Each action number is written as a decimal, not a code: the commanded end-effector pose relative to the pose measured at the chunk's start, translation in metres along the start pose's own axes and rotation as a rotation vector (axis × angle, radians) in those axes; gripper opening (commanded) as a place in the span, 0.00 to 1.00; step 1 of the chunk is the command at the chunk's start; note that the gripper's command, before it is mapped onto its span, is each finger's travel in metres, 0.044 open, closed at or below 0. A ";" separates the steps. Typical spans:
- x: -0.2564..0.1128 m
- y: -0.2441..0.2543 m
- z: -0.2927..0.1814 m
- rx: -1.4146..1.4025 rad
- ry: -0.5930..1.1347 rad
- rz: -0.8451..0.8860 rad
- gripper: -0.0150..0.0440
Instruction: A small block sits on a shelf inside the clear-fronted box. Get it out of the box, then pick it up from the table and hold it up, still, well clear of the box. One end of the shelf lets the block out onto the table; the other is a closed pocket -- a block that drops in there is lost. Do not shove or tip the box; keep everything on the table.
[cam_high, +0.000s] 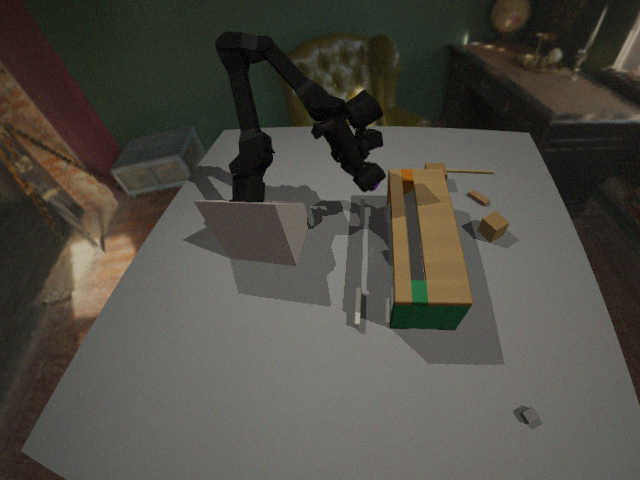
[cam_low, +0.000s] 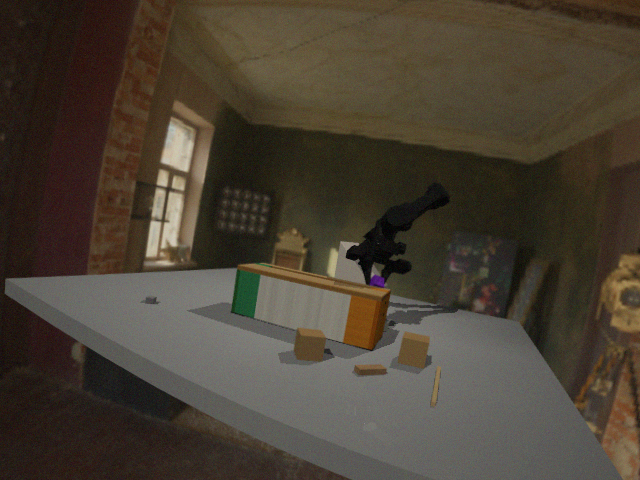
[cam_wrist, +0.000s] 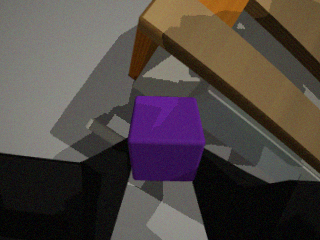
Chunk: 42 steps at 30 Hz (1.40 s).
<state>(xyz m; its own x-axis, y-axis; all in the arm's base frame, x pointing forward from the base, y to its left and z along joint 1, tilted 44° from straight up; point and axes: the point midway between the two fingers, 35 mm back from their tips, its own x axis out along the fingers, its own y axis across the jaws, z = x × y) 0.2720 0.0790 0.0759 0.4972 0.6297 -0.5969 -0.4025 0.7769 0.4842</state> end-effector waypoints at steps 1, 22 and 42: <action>-0.005 0.000 0.001 0.163 -0.012 0.008 0.25; -0.021 -0.002 -0.002 0.971 -0.015 0.044 0.25; -0.036 -0.003 -0.005 1.740 0.002 0.092 0.25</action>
<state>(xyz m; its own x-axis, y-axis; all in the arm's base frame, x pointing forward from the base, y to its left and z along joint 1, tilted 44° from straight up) 0.2528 0.0567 0.0889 0.5120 0.6663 -0.5421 0.7642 -0.0650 0.6418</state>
